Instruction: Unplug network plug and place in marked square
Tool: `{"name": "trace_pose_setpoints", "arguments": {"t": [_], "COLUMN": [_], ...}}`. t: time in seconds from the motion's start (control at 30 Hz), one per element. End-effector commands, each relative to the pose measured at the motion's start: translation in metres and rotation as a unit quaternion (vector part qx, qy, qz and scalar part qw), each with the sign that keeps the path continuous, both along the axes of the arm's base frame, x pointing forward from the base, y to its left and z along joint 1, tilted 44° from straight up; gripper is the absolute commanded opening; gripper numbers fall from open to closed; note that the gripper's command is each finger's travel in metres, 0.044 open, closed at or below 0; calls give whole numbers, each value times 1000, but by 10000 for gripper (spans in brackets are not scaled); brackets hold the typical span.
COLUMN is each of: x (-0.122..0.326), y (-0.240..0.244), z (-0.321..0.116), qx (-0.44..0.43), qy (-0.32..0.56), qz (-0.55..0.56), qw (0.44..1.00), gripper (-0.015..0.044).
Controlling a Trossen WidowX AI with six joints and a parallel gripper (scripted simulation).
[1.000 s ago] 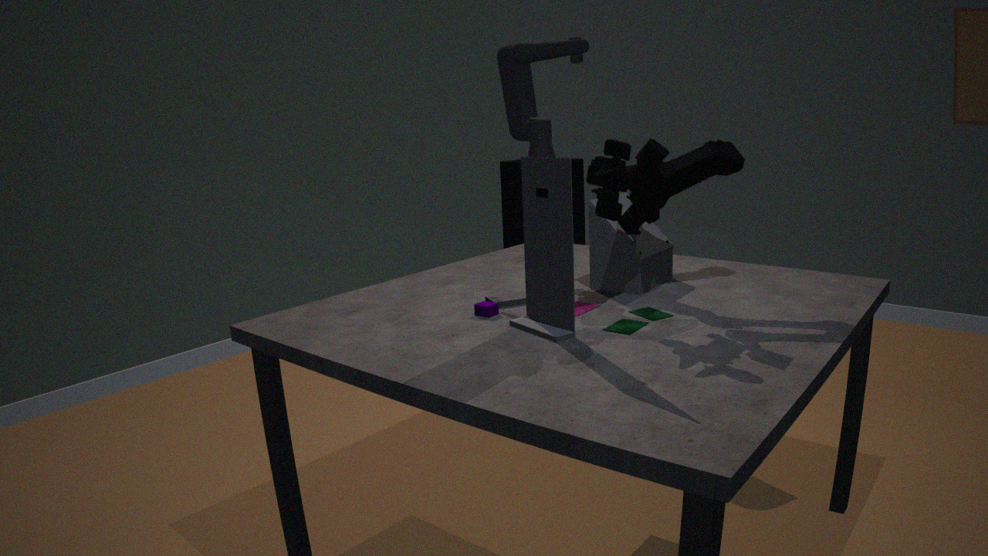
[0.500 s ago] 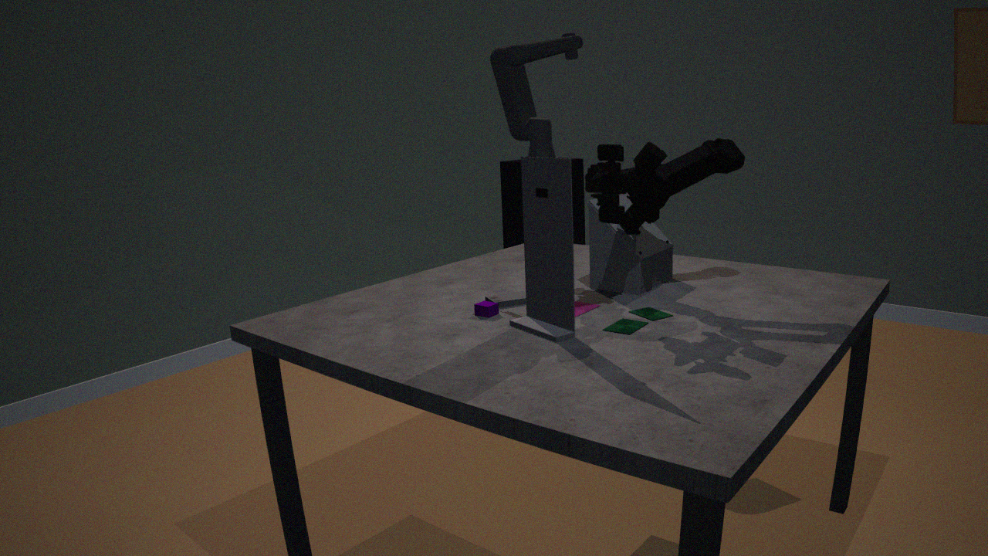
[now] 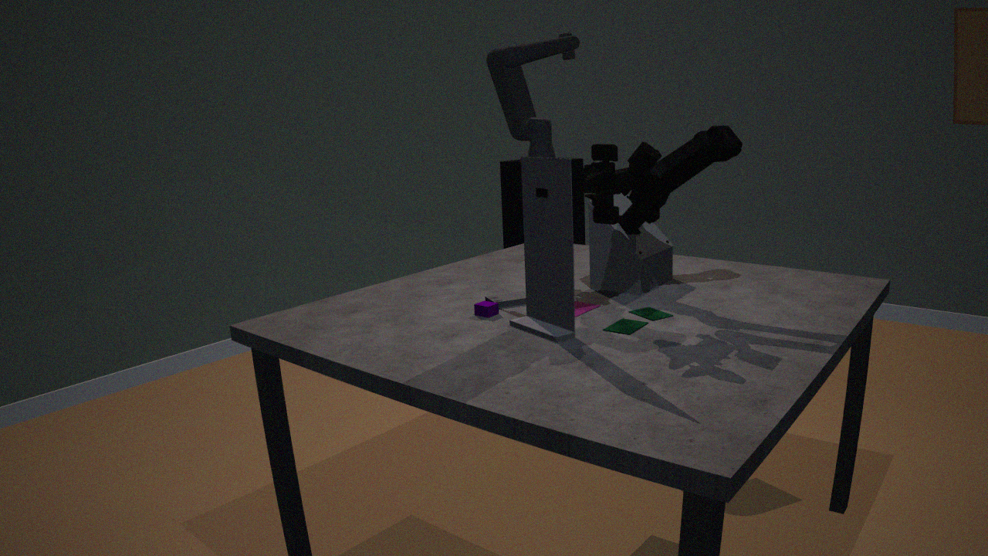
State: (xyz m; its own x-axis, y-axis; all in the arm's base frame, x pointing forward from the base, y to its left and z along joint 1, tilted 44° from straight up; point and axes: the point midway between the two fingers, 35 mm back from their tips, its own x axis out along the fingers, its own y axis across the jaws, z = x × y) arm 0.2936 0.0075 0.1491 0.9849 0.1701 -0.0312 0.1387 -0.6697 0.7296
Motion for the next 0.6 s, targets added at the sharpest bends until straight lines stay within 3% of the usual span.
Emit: {"name": "trace_pose_setpoints", "arguments": {"t": [0.0, 0.57], "x": [7, 32], "y": [-1, -1], "z": [-1, -13], "qx": [3, 6], "qy": [0, -7], "qz": [-3, -5], "qw": [1000, 1000], "gripper": [156, 156]}}
